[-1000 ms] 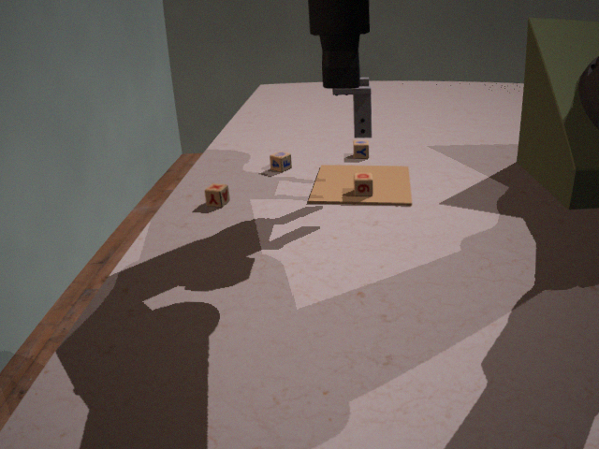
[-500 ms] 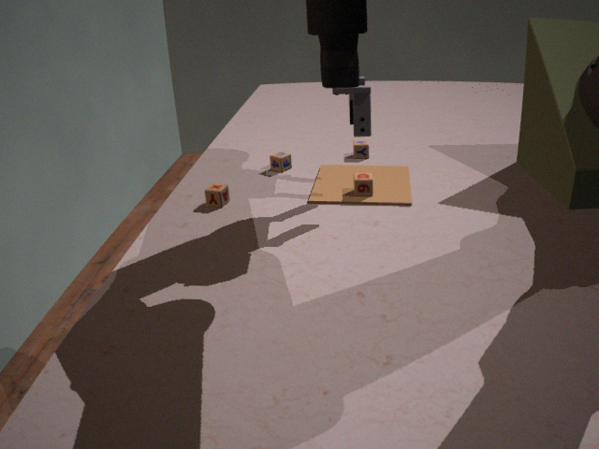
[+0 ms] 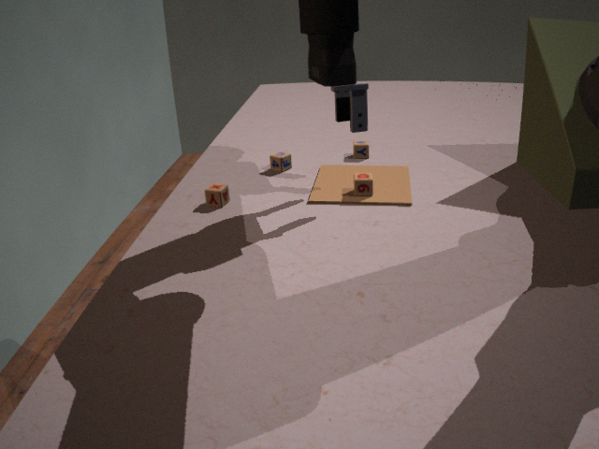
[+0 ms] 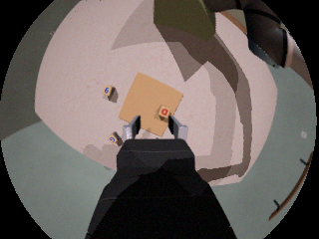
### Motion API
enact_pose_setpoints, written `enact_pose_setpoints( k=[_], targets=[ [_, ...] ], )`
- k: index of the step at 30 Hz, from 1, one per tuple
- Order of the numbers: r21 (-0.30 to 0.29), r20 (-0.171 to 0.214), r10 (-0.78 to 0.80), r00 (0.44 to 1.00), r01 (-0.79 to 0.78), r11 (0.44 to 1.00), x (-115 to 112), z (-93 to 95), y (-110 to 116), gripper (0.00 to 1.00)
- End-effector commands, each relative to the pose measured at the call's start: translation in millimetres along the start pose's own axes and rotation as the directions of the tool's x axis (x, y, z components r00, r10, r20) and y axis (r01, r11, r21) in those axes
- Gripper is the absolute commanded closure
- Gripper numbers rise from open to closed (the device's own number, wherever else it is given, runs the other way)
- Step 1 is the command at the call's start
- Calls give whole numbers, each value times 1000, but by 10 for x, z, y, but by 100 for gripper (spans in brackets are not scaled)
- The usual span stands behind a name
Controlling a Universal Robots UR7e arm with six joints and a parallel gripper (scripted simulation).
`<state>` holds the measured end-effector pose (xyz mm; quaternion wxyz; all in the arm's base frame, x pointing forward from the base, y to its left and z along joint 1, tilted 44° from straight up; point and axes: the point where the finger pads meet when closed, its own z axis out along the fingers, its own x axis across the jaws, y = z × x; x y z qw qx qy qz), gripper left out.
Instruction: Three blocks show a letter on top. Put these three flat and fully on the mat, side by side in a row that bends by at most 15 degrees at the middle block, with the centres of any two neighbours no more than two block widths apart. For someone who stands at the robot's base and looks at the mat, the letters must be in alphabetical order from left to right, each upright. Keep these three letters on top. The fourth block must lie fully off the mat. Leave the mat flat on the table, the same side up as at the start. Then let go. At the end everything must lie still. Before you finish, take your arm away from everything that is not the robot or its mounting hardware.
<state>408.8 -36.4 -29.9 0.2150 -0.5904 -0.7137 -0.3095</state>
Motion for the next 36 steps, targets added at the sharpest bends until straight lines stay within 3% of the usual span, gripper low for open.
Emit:
enact_pose_setpoints(
  k=[1, 14, 29, 31, 36],
  targets=[
    [-1, 1, -137, 991, 137, 991, -100, -6, 32, 0],
    [0, 1, -418, 908, 418, 908, -305, -4, 109, 0],
    [0, 1, -760, 649, 760, 649, -593, 7, 251, 0],
    [0, 1, -760, 649, 760, 649, -593, 7, 251, 0],
    [0, 1, -857, 516, 857, 516, -695, 14, 312, 0]
  ],
)
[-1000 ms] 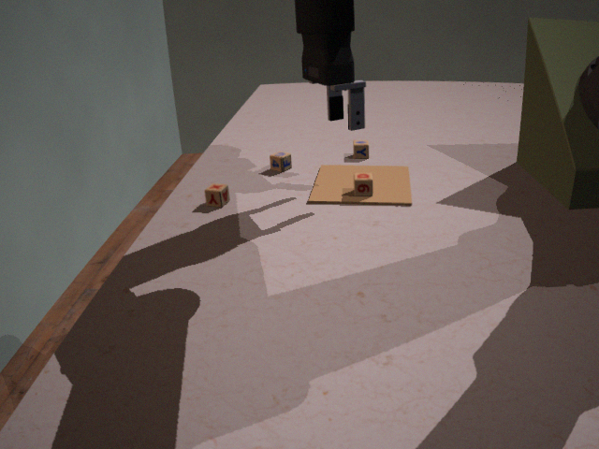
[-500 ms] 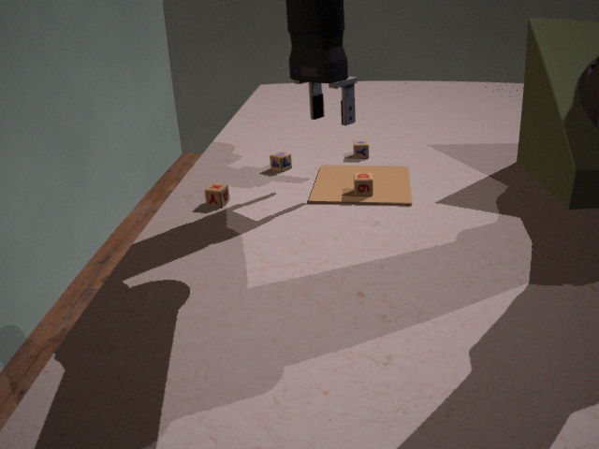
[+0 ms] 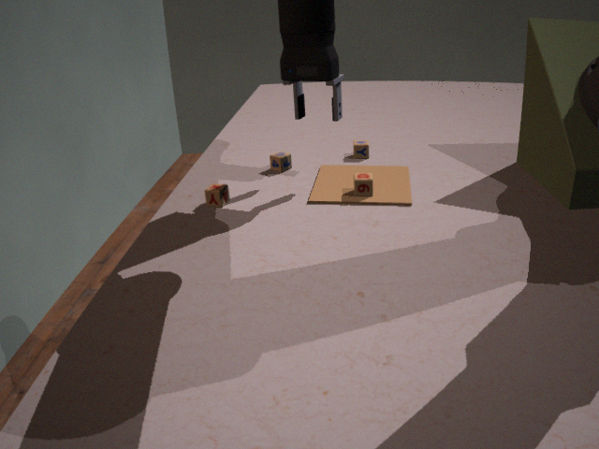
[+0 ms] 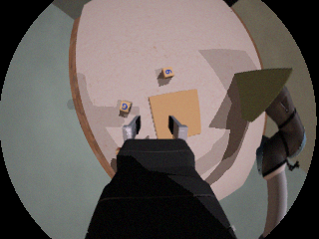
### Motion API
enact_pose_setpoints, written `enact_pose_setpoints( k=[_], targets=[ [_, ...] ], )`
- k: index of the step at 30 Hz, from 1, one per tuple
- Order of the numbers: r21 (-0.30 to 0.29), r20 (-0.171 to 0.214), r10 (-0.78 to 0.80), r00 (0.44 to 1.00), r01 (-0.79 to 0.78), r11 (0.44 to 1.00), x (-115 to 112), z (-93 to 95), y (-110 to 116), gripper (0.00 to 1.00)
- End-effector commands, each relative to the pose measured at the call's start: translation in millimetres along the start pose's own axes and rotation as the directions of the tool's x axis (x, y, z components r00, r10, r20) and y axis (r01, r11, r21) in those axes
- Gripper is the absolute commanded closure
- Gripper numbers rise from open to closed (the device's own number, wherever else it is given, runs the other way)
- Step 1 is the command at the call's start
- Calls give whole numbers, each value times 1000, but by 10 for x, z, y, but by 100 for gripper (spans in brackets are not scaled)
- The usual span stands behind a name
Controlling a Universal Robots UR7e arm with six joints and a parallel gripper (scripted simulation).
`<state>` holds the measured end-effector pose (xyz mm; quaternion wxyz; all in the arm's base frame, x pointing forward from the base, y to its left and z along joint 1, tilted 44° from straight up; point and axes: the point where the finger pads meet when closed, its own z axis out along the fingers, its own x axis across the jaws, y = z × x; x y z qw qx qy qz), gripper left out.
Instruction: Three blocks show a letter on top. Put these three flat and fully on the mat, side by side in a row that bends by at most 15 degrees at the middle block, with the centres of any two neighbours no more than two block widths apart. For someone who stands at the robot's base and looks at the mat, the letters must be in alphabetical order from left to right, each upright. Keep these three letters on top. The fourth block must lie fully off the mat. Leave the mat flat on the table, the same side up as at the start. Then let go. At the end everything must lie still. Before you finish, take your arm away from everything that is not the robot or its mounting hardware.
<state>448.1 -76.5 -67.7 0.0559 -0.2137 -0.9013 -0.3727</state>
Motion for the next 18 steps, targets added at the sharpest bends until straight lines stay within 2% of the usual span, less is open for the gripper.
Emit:
enact_pose_setpoints(
  k=[1, 10, 12, 18],
  targets=[
    [0, 1, -139, 990, 139, 990, -98, 0, -37, 0],
    [1, 1, -372, 928, 372, 928, -257, 14, -89, 0],
    [1, 1, -372, 928, 372, 928, -257, 14, -89, 0],
    [1, 1, -541, 841, 541, 841, -378, 26, -122, 0]
  ],
)
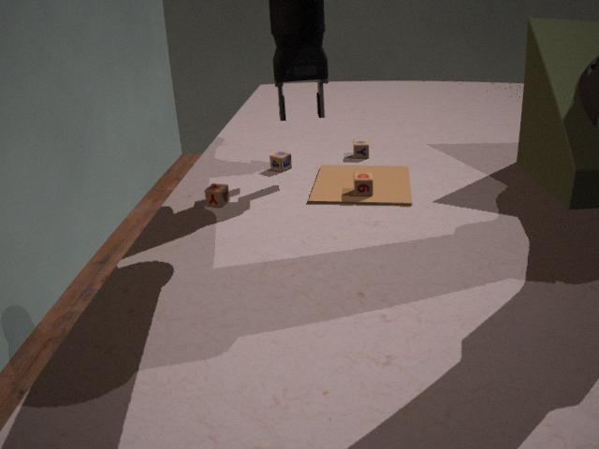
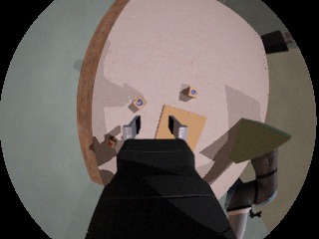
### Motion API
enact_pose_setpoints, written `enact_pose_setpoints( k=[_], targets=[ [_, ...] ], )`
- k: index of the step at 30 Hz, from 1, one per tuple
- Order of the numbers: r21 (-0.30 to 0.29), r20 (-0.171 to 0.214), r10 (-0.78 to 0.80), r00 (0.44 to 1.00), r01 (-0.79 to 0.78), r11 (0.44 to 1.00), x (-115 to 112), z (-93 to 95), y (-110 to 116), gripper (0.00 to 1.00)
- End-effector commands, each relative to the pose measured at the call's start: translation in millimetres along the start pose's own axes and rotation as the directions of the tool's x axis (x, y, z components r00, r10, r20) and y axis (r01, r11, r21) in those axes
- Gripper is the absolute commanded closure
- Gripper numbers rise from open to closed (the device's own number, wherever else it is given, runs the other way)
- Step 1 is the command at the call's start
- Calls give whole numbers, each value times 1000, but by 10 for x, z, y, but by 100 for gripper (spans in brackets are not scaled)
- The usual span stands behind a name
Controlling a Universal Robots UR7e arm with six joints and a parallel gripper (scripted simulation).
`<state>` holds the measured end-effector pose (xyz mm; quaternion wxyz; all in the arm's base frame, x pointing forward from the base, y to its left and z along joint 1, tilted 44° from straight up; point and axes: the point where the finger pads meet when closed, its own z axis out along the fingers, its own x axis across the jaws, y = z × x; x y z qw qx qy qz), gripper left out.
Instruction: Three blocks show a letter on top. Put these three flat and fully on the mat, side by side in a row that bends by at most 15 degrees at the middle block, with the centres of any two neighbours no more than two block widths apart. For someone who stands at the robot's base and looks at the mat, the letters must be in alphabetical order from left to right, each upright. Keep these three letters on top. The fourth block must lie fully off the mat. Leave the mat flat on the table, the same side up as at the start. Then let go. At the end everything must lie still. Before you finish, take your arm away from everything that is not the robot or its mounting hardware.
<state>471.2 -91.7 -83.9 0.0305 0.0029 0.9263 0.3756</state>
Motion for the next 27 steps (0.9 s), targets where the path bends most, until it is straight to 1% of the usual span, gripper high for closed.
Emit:
enact_pose_setpoints(
  k=[1, 9, 11, 20, 26, 27],
  targets=[
    [1, 1, -139, 990, 139, 990, -72, 4, -62, 0],
    [1, 1, -348, 938, 348, 938, -175, 21, -145, 0],
    [1, 1, -348, 938, 348, 938, -175, 21, -145, 0],
    [1, 0, -558, 830, 558, 830, -282, 43, -225, 0],
    [1, 0, -643, 766, 643, 766, -326, 54, -257, 0],
    [1, 0, -643, 766, 643, 766, -326, 54, -257, 0]
  ],
)
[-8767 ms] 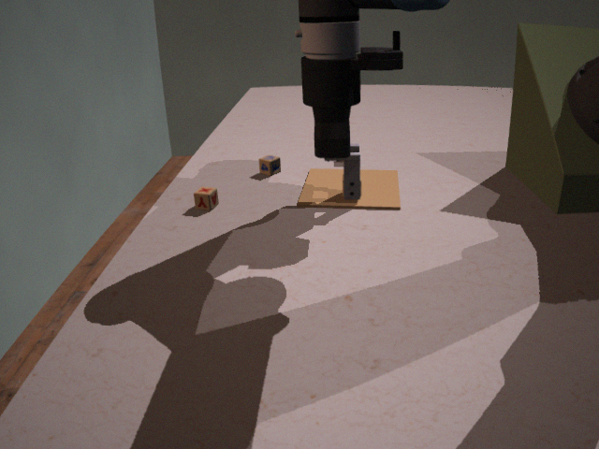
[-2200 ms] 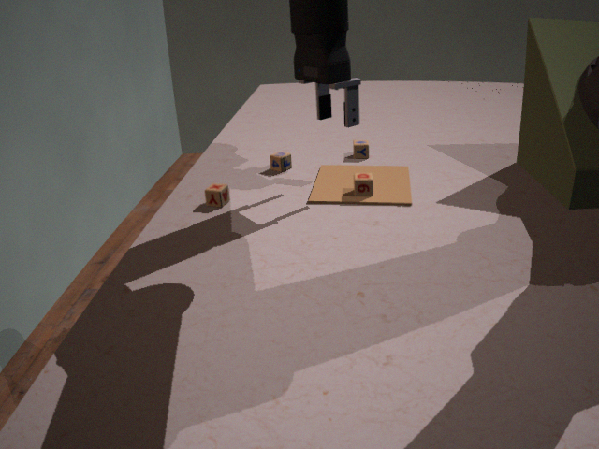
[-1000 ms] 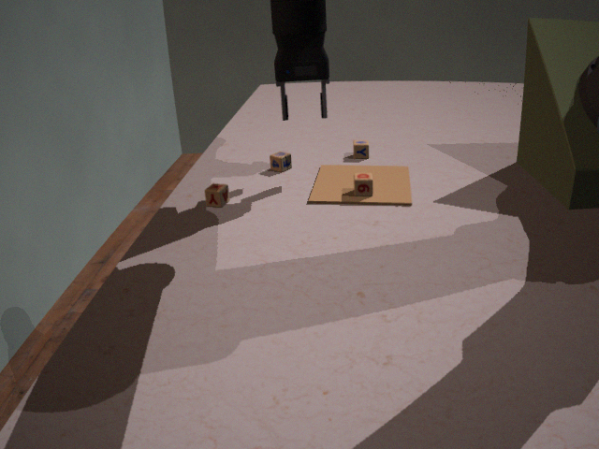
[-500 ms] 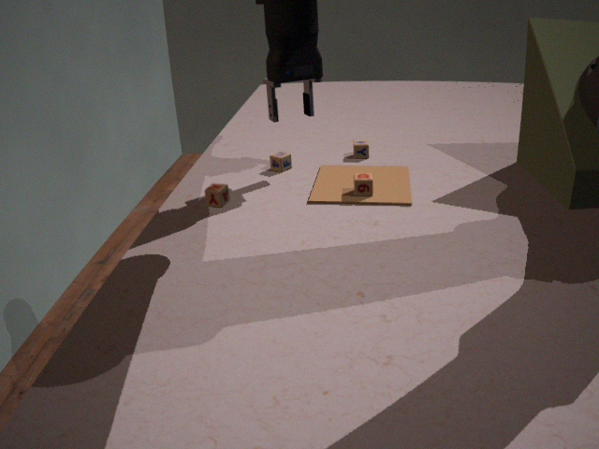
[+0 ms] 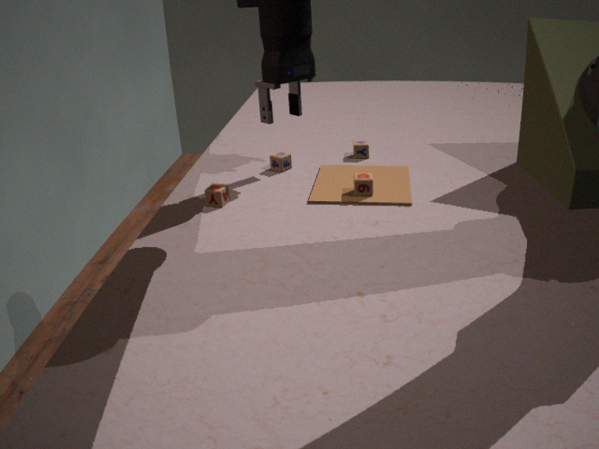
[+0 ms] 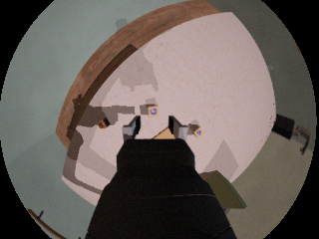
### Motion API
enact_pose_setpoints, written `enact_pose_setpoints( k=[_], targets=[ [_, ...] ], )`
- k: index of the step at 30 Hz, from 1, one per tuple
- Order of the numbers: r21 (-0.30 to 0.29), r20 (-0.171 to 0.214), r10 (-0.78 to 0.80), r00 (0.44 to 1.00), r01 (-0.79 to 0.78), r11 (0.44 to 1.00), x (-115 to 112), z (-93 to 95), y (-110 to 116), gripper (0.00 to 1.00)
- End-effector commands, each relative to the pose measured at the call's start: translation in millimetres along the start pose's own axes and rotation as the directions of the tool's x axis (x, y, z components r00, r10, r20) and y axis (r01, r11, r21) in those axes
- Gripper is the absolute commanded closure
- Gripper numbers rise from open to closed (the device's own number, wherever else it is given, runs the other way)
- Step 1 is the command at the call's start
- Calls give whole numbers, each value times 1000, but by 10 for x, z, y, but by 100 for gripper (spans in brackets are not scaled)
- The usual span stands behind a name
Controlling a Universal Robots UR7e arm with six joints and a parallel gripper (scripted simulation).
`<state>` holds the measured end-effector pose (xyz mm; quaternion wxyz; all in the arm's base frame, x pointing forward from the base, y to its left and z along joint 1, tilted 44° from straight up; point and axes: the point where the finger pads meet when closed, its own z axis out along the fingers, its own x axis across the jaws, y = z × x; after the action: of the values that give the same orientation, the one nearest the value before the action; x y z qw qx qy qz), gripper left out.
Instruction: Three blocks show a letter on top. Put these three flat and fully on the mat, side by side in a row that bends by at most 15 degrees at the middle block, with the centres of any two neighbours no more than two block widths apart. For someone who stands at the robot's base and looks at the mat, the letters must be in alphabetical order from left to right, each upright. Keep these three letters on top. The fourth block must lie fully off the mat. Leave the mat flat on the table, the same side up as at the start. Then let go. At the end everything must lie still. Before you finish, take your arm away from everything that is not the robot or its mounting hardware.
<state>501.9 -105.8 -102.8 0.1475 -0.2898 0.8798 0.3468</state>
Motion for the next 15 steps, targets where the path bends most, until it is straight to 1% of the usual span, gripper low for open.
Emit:
enact_pose_setpoints(
  k=[1, 8, 15],
  targets=[
    [1, 0, -56, 998, 56, 998, -10, -1, -31, 0],
    [2, 0, -125, 992, 125, 992, -20, 6, -64, 0],
    [2, 0, -147, 989, 147, 989, -24, 9, -74, 0]
  ],
)
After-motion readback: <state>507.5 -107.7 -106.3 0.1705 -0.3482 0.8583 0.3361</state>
